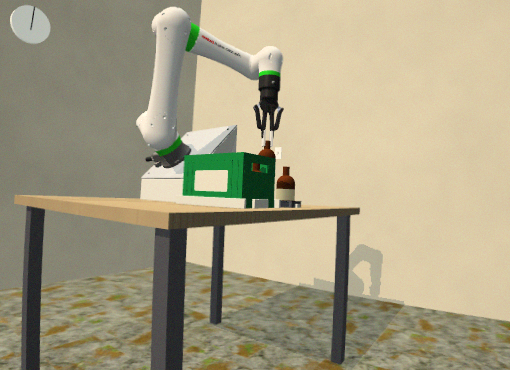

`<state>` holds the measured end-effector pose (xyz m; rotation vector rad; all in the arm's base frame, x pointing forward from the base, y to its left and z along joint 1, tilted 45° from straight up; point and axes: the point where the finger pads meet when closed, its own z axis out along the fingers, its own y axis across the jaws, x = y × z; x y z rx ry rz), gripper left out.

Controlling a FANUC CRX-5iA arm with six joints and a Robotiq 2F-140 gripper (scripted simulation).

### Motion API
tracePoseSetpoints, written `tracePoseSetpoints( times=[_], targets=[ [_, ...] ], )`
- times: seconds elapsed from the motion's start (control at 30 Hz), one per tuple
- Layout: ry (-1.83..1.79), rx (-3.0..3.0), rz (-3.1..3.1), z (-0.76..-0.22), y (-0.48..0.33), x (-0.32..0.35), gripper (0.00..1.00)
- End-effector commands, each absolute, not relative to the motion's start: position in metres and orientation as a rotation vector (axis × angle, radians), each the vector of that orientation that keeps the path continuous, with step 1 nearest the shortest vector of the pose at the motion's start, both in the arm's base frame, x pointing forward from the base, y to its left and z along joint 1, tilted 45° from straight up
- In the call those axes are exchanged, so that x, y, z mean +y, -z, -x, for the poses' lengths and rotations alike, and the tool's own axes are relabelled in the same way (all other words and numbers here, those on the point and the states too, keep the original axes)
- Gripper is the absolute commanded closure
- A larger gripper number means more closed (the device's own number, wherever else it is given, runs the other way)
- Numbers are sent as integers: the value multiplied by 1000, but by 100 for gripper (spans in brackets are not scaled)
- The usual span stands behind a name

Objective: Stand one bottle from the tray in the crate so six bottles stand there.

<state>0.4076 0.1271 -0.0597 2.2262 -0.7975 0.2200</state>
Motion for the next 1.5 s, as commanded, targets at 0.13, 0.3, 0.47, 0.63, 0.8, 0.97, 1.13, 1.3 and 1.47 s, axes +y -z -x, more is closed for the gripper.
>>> tracePoseSetpoints(
  times=[0.13, 0.3, 0.47, 0.63, 0.8, 0.97, 1.13, 1.3, 1.47],
  targets=[
    [-220, -797, -2227, -408, 55, 132, 100],
    [-220, -797, -2227, -409, 53, 134, 100],
    [-220, -797, -2227, -409, 52, 135, 100],
    [-220, -797, -2227, -409, 51, 136, 100],
    [-220, -797, -2227, -409, 51, 136, 100],
    [-220, -797, -2227, -409, 51, 136, 100],
    [-220, -797, -2227, -409, 51, 136, 100],
    [-220, -797, -2227, -409, 51, 136, 100],
    [-220, -797, -2227, -409, 51, 136, 100]
  ],
)
